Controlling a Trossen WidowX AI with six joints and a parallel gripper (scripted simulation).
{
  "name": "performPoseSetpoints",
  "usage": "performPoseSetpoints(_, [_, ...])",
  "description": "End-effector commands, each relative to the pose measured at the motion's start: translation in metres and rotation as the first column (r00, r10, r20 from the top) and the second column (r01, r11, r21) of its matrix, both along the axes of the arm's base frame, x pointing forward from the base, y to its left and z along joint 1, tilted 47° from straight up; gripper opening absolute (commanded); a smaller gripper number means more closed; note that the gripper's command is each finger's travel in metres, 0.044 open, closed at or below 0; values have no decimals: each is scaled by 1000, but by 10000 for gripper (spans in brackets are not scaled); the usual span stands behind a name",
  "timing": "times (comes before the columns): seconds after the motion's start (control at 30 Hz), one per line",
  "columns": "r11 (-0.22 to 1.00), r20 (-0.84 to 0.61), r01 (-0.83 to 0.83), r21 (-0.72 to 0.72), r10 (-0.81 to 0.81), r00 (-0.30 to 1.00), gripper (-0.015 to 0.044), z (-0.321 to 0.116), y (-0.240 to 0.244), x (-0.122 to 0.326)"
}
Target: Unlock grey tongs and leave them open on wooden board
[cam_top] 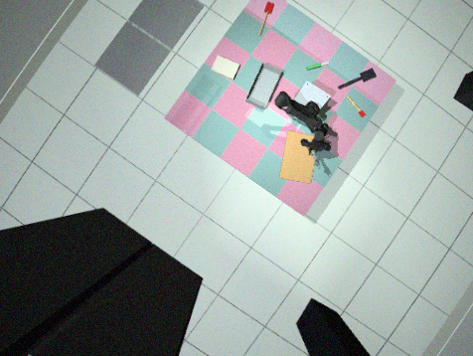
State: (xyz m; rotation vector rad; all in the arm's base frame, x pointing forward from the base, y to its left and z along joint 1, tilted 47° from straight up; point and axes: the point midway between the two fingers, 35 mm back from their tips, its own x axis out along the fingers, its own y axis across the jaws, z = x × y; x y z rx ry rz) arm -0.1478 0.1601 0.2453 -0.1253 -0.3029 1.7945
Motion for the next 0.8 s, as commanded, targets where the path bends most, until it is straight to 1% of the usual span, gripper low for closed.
performPoseSetpoints(0.0, [1000, -2, -18, -12, 18, 1000, -150, 5, 1, -6])
performPoseSetpoints(0.33, [993, 37, -51, -102, 55, 998, -150, 15, 6, -27])
performPoseSetpoints(0.77, [965, 78, -52, -259, 74, 994, -150, 20, 13, -41])
